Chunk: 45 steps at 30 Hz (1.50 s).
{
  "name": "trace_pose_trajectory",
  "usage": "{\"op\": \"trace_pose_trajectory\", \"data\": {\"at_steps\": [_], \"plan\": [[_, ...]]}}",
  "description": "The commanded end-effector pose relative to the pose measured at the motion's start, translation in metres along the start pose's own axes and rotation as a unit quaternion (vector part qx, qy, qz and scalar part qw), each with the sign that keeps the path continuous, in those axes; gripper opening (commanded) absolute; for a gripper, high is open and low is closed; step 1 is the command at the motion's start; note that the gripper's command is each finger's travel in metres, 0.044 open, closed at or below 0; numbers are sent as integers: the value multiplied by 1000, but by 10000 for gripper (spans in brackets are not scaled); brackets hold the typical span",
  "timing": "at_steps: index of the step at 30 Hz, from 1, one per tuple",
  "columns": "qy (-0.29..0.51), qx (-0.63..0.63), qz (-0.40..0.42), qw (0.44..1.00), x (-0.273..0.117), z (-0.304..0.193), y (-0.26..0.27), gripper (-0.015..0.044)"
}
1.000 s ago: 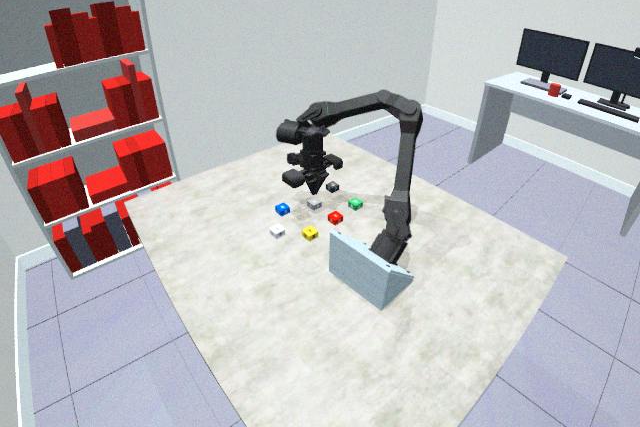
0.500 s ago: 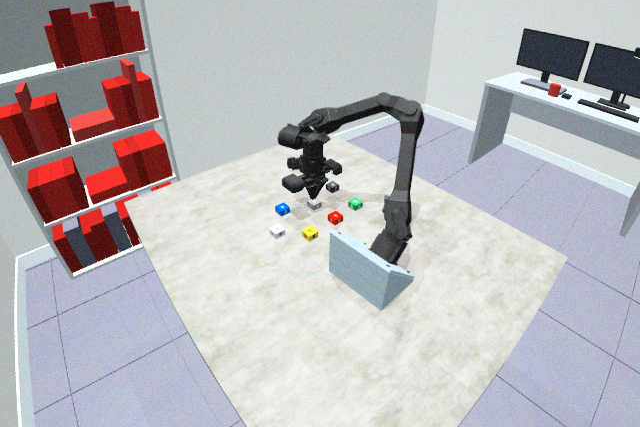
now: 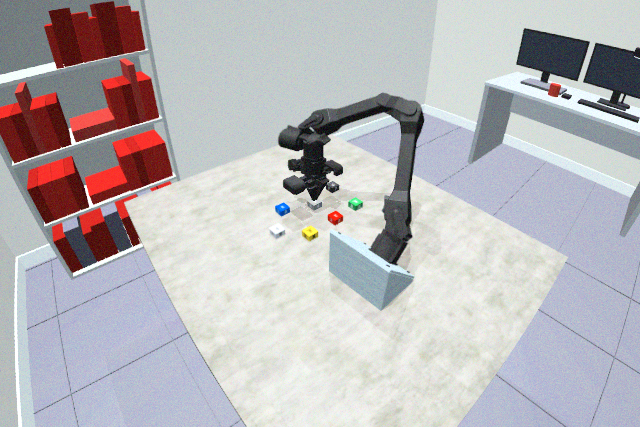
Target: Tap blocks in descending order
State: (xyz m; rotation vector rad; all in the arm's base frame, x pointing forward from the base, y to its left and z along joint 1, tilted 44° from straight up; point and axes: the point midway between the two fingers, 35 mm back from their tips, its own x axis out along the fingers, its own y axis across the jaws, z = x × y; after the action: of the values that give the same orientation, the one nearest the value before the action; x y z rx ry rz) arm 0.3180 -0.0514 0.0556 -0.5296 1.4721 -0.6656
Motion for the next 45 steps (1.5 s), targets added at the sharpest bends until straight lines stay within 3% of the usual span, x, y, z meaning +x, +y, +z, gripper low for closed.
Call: {"op": "trace_pose_trajectory", "data": {"at_steps": [1, 5, 11, 16, 22, 26, 34, 45], "plan": [[-6, 1, 2, 1000, -19, 2, 1, 20], [-6, 1, 3, 1000, -28, 3, 2, 20], [-5, 1, 4, 1000, -98, 1, 2, 20], [-5, 1, 4, 1000, -101, 6, 8, 20], [-6, 2, 5, 1000, -102, 39, 76, 20], [-6, 2, 5, 1000, -102, 42, 84, 20], [-7, 3, 4, 1000, -23, 43, 84, 20], [-7, 3, 4, 1000, -11, 44, 84, 20]]}}
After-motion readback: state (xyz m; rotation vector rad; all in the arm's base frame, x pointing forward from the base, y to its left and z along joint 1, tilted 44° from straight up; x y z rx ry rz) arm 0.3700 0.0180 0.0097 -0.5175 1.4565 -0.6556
